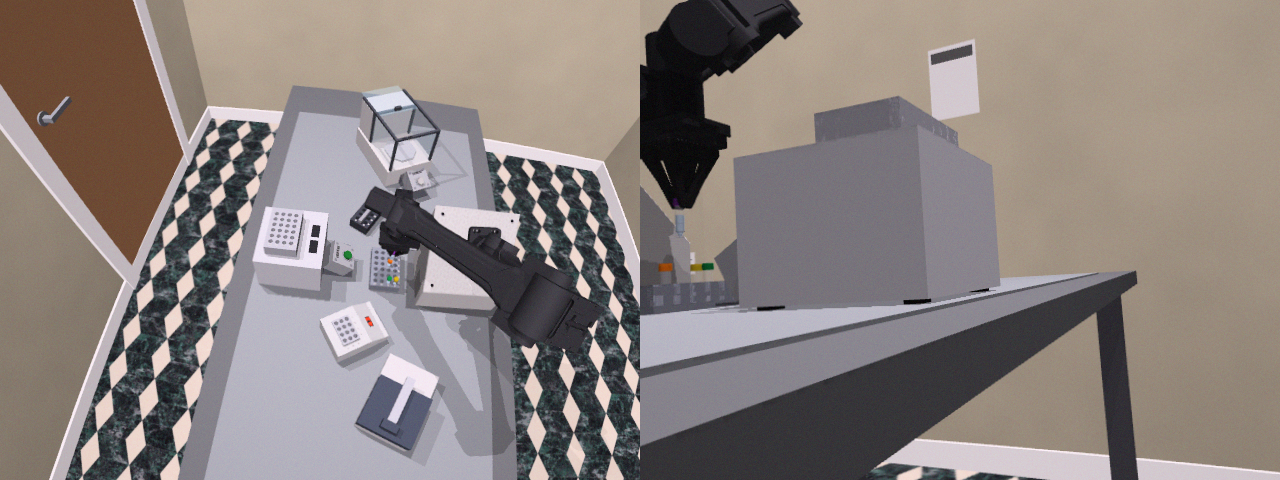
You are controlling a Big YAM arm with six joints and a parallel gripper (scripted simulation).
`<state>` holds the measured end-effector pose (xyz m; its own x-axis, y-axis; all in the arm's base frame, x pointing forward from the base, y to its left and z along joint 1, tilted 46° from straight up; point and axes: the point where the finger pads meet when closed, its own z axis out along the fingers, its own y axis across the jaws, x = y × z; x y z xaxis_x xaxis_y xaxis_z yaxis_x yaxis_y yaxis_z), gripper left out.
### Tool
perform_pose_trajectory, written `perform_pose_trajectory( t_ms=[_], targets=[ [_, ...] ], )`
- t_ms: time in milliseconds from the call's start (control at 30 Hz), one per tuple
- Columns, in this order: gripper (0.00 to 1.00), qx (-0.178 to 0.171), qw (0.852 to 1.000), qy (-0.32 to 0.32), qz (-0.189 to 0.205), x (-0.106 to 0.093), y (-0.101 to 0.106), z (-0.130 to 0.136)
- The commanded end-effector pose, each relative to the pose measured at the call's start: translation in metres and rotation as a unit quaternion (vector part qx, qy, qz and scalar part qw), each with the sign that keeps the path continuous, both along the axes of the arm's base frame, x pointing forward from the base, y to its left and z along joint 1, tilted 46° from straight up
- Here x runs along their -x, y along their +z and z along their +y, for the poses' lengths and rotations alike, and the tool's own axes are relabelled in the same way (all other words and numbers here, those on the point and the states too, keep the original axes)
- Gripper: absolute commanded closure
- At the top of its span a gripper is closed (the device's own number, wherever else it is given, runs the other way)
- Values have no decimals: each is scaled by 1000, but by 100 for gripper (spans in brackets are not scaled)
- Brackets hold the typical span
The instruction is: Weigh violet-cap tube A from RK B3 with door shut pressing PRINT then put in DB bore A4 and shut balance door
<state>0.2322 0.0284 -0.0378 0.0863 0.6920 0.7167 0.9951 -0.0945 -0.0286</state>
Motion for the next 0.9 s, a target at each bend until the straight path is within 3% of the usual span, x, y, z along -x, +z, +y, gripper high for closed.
perform_pose_trajectory(
  t_ms=[0,433,467,533,867],
  targets=[
    [91,7,1000,0,-22,-16,10,-14],
    [91,9,1000,0,-23,-16,24,-29],
    [91,5,1000,3,-16,-8,23,-24],
    [91,10,1000,0,-23,-16,28,-33],
    [91,10,1000,0,-21,-13,39,-44]
  ],
)
